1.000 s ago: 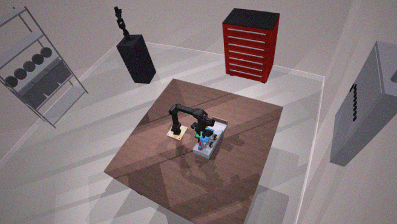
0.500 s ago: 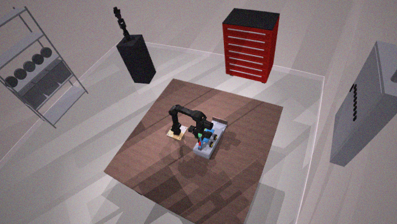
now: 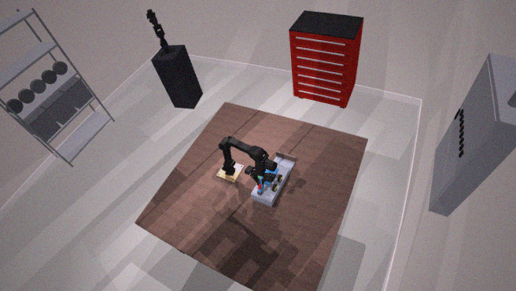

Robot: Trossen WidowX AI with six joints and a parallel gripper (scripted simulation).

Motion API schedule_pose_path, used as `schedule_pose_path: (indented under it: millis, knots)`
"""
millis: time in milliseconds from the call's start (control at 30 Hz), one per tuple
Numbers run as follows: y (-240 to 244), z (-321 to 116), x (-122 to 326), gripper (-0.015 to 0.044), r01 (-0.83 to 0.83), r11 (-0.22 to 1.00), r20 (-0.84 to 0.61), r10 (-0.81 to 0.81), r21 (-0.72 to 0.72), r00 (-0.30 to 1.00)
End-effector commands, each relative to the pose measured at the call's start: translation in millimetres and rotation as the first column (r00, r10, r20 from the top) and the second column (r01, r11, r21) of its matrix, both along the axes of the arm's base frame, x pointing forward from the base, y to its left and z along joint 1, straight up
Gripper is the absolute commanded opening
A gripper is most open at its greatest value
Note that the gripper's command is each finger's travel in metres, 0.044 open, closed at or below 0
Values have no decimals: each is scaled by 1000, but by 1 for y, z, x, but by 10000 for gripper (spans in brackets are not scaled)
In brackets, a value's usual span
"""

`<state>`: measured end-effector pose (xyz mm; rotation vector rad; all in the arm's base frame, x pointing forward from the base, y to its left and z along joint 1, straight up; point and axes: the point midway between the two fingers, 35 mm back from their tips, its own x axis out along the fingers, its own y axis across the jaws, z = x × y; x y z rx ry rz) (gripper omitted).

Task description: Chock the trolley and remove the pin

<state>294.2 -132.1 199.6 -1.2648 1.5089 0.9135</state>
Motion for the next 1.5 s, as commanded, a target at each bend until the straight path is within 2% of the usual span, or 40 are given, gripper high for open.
schedule_pose_path:
  millis: [0,1233,1400,1467]
  knots:
    - [-3,-7,-1,190,0,1000,-3,0,-4,1000]
    - [-16,-47,-3,190,0,1000,-4,0,-5,1000]
    - [-14,-45,-2,59,1,1000,-1,-1,-2,1000]
    - [-14,-45,-2,45,1,1000,-1,-1,-2,1000]
